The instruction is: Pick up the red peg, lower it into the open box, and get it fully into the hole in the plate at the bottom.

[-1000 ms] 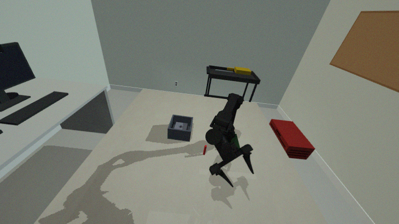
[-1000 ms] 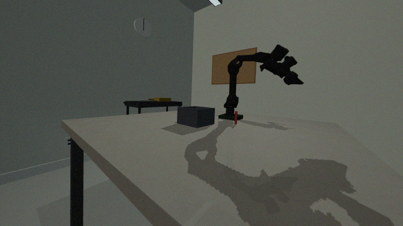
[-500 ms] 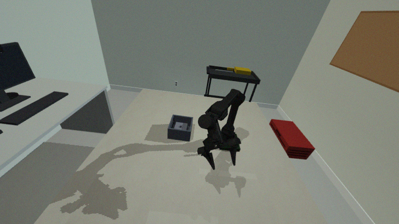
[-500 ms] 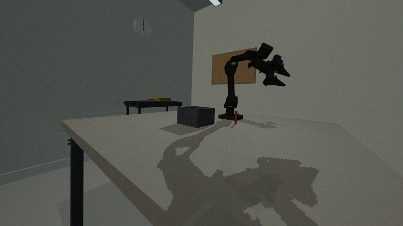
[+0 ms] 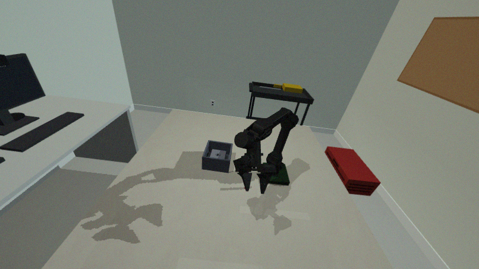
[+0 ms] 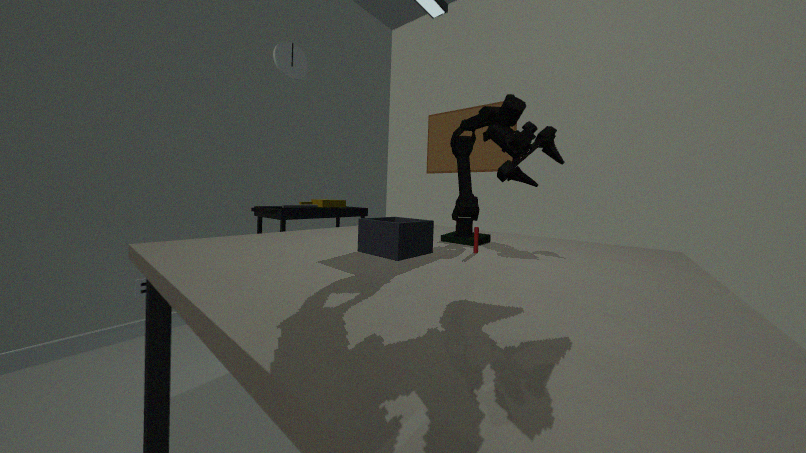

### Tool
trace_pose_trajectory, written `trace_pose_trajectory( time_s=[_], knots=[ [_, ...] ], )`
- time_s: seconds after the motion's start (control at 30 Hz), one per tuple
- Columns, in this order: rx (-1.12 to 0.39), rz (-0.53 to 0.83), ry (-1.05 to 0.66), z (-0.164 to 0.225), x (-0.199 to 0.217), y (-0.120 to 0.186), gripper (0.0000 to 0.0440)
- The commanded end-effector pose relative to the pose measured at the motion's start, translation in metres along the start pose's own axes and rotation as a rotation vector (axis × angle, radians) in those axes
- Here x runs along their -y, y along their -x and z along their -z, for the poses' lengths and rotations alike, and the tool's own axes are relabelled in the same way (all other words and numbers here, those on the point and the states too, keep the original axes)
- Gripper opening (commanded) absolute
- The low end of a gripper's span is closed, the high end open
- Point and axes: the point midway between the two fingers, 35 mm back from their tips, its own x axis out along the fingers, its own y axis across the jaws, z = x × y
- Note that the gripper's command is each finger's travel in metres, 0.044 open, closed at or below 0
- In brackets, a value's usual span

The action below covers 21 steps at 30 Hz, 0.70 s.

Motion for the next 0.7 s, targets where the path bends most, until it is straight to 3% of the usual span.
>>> trace_pose_trajectory(
  time_s=[0.0, 0.67],
  knots=[
    [0.008, 0.047, -0.093, 0.004, 0.015, 0.004, 0.0440],
    [0.097, 0.335, -0.721, 0.043, 0.100, 0.029, 0.0440]
  ],
)
